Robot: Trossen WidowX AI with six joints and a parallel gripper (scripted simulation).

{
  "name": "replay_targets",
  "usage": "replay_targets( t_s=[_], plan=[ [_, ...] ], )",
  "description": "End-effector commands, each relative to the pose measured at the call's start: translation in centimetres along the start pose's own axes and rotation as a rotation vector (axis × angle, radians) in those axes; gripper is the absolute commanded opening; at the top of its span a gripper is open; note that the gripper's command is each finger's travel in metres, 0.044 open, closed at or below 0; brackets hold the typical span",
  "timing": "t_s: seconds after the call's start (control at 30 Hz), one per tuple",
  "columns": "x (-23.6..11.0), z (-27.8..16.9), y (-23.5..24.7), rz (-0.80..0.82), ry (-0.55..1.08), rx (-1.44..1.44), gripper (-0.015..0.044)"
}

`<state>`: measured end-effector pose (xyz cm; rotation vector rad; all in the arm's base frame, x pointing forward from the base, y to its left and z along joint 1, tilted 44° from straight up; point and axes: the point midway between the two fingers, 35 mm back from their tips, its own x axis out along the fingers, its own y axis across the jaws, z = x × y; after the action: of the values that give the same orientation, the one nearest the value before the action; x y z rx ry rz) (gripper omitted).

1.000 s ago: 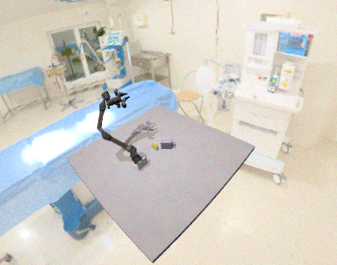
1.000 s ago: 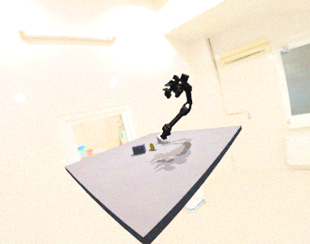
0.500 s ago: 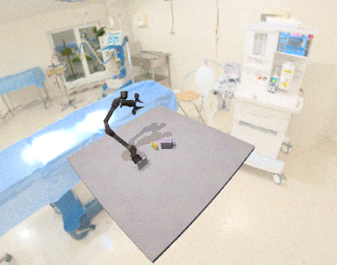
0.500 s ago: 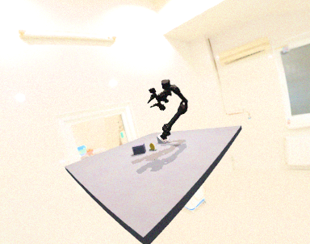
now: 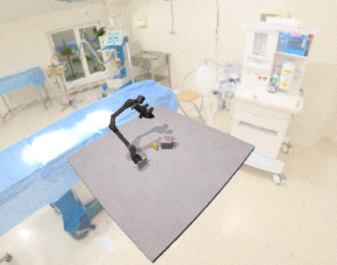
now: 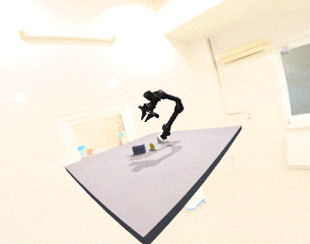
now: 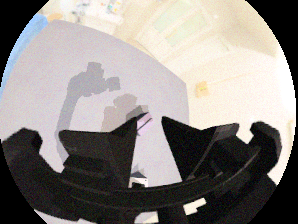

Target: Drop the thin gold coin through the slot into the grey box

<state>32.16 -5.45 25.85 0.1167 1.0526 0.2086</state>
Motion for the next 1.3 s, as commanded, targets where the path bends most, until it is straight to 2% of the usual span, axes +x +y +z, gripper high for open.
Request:
replay_targets(
  t_s=[0.0,0.23,0.43,1.1,1.27],
  plan=[
    [5.1,-5.2,-0.6,0.104,0.286,0.679,0.0161],
    [7.9,-9.6,-0.2,0.089,0.563,1.244,0.0161],
    [8.8,-13.2,1.7,-0.016,0.847,1.75,0.0161],
    [9.1,-13.2,1.5,-0.027,0.868,1.785,0.0161],
    [11.5,-14.5,3.3,-0.026,0.868,1.785,0.0161]
  ],
)
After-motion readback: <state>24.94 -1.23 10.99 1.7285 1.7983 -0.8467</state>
